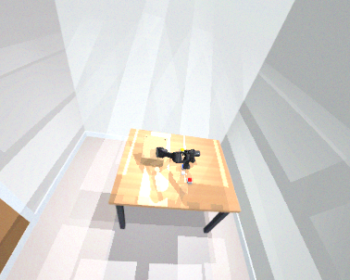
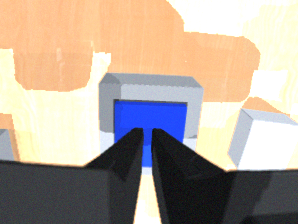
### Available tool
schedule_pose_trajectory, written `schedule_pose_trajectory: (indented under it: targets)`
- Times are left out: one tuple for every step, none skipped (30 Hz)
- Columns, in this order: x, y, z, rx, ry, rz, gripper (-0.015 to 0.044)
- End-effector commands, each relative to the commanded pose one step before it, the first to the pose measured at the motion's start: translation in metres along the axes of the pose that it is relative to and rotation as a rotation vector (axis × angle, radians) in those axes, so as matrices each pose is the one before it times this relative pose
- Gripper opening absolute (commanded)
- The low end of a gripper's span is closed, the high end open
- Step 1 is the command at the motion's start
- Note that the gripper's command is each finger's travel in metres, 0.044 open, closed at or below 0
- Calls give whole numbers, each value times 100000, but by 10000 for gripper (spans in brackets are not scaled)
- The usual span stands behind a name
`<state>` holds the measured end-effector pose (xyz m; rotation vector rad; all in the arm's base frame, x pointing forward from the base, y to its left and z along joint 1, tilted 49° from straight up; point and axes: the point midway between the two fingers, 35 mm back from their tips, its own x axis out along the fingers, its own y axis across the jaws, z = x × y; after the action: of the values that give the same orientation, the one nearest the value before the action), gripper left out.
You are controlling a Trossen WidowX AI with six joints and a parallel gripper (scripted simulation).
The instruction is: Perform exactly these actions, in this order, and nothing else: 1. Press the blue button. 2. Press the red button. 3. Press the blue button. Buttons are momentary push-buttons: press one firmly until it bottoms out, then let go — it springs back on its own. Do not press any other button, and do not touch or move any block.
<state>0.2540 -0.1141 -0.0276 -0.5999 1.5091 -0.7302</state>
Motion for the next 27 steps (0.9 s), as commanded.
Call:
schedule_pose_trajectory:
  targets:
    - [67,-94,-38,-464,140,-504,20]
    - [0,0,0,0,0,0,20]
    - [0,0,0,0,0,0,20]
    - [-249,98,49,437,-134,516,20]
    - [-563,14,28,-89,6,13,20]
    - [-947,1,16,-131,30,-51,20]
    - [-958,-28,-21,-112,47,-142,20]
    - [-580,-31,-30,-63,29,-126,20]
    - [-194,-13,-13,-20,9,-49,20]
    - [0,0,0,0,0,0,20]
    - [0,0,0,0,0,0,20]
    - [0,0,0,0,0,0,20]
    - [-88,228,109,-30,-103,208,46]
    - [-263,692,312,-88,-289,605,73]
    - [-434,1180,472,-146,-416,948,99]
    - [-526,1509,499,-175,-408,1066,125]
    - [-508,1554,401,-164,-299,936,151]
    - [-487,1590,300,-147,-200,798,178]
    - [-464,1618,196,-126,-113,653,204]
    - [-438,1638,90,-99,-38,502,230]
    - [-411,1650,-16,-68,23,347,256]
    - [-381,1655,-123,-31,72,188,283]
    - [-349,1651,-230,11,107,27,309]
    - [-308,1603,-326,56,125,-131,335]
    - [-267,1545,-413,103,131,-279,361]
    - [-222,1527,-510,145,233,-528,387]
    - [-182,1493,-600,205,234,-710,400]
